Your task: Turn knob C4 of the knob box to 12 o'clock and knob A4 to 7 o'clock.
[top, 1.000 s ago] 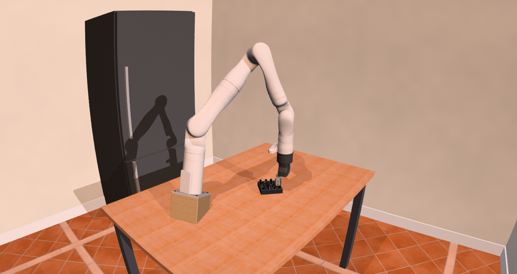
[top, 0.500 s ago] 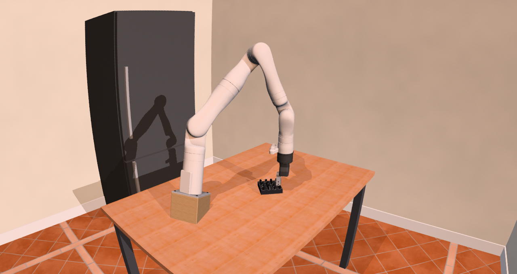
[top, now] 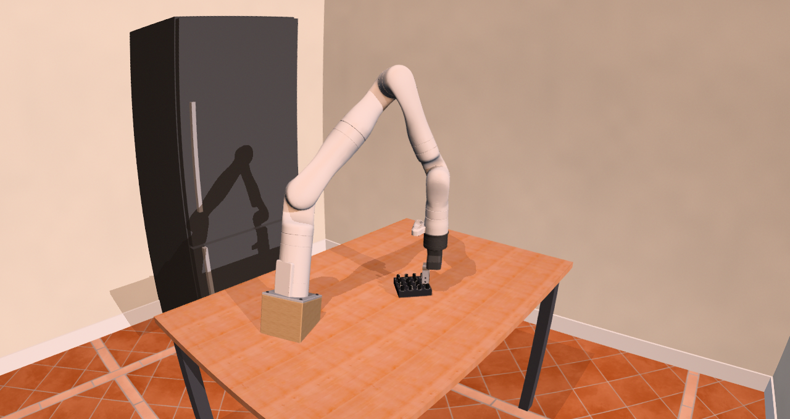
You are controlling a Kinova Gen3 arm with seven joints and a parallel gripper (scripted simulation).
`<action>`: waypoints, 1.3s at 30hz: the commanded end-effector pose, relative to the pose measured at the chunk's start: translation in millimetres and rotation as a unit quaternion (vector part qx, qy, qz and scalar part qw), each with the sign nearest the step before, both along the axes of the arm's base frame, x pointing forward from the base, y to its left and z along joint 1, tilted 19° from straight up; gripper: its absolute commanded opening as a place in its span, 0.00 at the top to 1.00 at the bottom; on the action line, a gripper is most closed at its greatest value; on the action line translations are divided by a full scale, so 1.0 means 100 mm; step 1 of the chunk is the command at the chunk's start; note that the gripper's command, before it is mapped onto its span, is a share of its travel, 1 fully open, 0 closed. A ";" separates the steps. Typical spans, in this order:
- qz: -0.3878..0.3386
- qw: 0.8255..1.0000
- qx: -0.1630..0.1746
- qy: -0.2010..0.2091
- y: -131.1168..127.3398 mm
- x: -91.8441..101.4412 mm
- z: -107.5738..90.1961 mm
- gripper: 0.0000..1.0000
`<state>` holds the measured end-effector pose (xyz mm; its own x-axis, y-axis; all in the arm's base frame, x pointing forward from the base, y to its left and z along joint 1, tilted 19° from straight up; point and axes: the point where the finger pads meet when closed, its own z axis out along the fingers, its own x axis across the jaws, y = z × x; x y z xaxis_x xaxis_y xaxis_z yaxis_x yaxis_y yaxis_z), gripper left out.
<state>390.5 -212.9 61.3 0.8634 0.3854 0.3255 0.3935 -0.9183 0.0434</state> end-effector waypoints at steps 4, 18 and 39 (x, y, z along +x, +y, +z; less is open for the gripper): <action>0.000 1.000 -0.001 0.000 -0.01 0.00 0.01 0.54; 0.000 1.000 -0.001 0.000 -0.01 0.00 0.01 0.54; 0.000 1.000 -0.001 0.000 -0.03 -0.08 0.24 0.54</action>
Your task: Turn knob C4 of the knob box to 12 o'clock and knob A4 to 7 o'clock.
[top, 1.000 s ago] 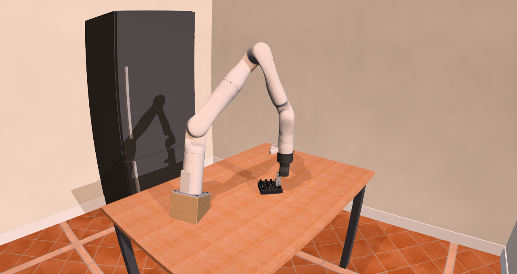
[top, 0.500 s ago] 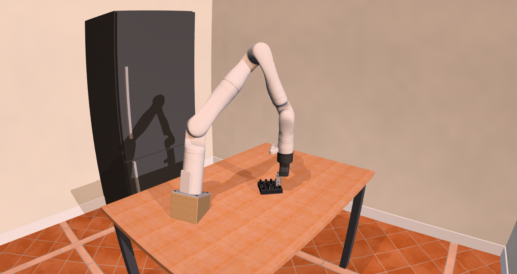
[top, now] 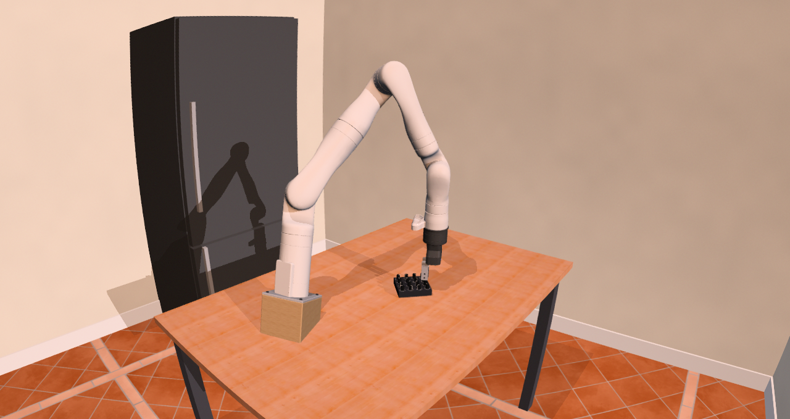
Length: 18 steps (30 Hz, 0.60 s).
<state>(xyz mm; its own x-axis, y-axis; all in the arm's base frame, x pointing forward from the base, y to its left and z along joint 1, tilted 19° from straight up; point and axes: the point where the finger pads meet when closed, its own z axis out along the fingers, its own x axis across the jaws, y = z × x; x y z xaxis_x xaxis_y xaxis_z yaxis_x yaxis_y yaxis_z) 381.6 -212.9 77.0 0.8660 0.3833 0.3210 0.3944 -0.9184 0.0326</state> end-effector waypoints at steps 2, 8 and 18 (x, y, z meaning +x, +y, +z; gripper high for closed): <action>-0.001 1.000 -0.005 -0.005 -0.04 -0.01 0.13 0.54; -0.001 1.000 -0.005 -0.005 -0.04 -0.03 0.21 0.54; -0.001 1.000 -0.005 -0.005 -0.04 -0.03 0.21 0.54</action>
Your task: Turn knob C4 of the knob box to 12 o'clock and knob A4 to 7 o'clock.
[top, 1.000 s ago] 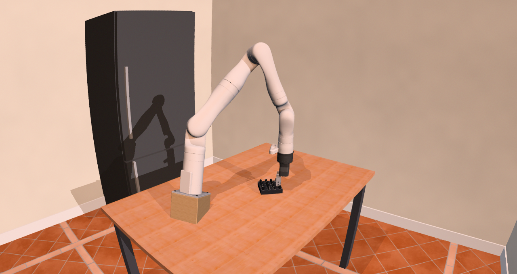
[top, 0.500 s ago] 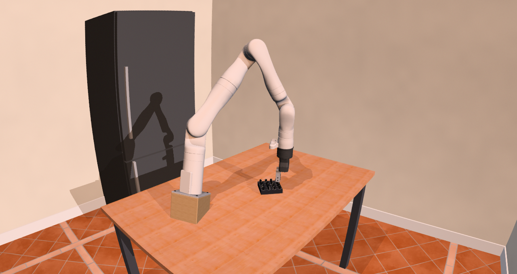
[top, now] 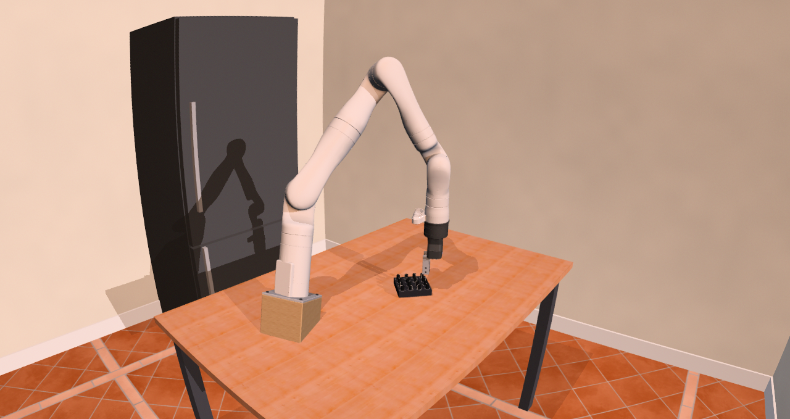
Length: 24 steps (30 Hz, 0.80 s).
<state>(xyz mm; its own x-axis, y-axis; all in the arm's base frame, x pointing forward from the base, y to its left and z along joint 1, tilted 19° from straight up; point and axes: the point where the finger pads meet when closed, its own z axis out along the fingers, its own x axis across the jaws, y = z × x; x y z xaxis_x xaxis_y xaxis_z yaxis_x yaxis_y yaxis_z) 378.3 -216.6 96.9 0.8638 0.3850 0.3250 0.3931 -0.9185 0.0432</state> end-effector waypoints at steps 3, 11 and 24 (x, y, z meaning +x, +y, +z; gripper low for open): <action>0.000 1.000 -0.001 -0.001 -0.01 0.00 0.01 0.54; 0.000 1.000 -0.001 -0.001 -0.01 -0.02 0.07 0.00; 0.000 1.000 -0.001 -0.001 -0.07 -0.21 0.65 0.00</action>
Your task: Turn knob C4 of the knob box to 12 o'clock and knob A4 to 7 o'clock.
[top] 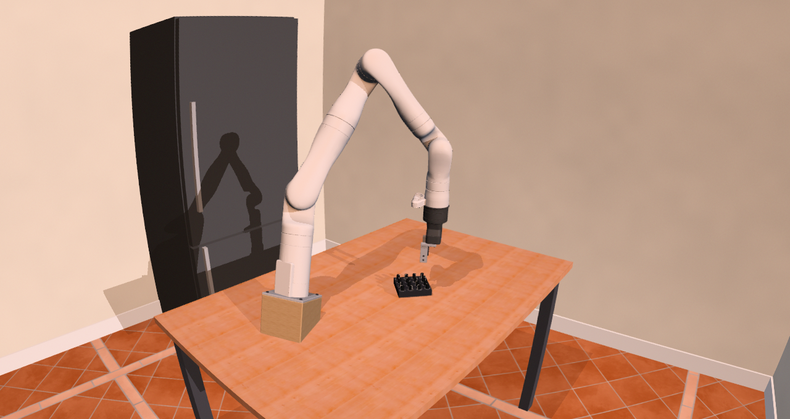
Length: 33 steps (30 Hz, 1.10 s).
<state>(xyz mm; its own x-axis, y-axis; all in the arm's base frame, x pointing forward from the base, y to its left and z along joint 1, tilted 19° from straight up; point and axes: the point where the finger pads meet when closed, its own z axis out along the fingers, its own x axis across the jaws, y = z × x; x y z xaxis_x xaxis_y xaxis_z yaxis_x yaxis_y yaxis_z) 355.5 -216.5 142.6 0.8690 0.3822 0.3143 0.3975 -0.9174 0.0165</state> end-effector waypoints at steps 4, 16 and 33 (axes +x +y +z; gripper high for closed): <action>-0.002 1.000 -0.011 -0.011 -0.08 -0.04 0.35 0.00; -0.002 1.000 -0.011 -0.011 -0.11 -0.13 0.63 0.00; -0.002 1.000 -0.011 -0.011 -0.11 -0.13 0.63 0.00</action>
